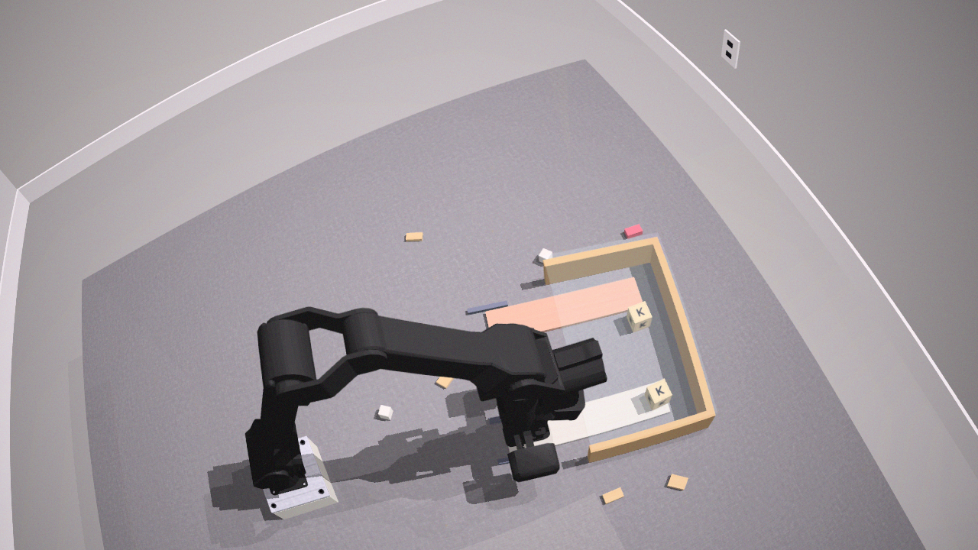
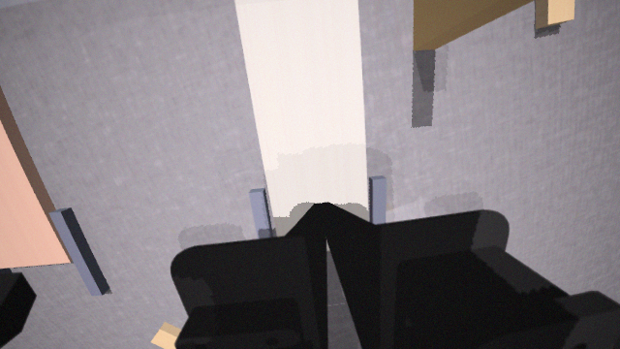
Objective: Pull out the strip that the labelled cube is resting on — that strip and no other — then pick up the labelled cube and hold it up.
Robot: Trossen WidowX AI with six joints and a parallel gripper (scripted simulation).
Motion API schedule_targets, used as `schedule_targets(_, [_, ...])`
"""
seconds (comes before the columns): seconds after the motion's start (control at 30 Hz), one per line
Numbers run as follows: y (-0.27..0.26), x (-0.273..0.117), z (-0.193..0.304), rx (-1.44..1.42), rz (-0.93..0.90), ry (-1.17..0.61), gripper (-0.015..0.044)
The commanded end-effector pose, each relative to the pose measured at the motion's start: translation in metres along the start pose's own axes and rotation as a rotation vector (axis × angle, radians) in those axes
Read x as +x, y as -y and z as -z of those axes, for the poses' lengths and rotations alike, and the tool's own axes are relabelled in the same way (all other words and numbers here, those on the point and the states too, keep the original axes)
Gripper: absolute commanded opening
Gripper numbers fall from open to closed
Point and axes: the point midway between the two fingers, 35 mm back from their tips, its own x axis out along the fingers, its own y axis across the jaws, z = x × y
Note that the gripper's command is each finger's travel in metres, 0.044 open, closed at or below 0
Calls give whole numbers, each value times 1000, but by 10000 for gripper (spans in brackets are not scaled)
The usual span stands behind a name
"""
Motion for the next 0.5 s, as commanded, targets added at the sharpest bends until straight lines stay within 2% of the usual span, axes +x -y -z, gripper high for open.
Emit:
schedule_targets(0.0, [-1, 1, 1, -4, -4, -2, 0])
schedule_targets(0.47, [-1, 3, 1, -4, -4, -2, 0])
